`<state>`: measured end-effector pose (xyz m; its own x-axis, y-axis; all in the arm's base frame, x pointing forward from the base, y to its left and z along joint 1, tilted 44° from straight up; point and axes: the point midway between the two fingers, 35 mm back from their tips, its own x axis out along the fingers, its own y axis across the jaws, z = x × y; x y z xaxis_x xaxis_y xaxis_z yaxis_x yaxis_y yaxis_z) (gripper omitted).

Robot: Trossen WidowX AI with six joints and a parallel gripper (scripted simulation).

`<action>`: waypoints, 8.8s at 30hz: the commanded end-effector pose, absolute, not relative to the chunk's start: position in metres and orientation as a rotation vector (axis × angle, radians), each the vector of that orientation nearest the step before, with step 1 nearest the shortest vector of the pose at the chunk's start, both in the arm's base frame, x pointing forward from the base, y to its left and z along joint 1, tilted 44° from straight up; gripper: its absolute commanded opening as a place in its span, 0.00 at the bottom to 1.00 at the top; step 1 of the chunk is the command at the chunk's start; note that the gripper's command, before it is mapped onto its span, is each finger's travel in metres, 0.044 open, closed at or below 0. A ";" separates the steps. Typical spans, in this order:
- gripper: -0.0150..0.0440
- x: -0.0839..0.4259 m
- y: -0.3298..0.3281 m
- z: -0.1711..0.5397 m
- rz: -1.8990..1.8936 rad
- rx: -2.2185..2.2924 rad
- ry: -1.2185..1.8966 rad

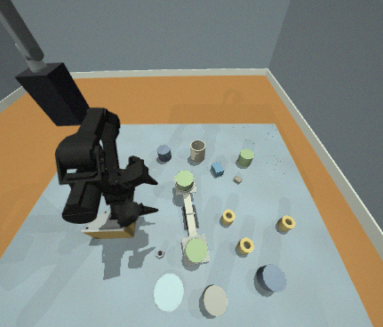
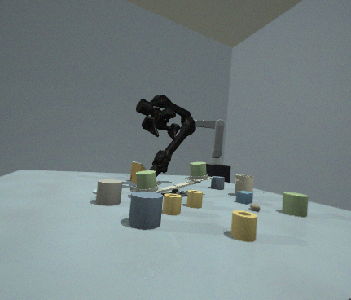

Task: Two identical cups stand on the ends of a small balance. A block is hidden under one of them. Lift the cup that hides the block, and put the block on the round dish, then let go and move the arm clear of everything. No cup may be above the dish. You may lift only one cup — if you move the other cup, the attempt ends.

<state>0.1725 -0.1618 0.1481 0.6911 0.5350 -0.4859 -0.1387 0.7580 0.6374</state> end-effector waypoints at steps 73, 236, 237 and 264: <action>1.00 0.312 -0.162 -0.020 -0.601 1.624 1.748; 0.25 0.309 -0.210 0.033 -0.640 1.652 1.666; 0.25 0.309 -0.210 0.033 -0.640 1.652 1.666; 0.25 0.309 -0.210 0.033 -0.640 1.652 1.666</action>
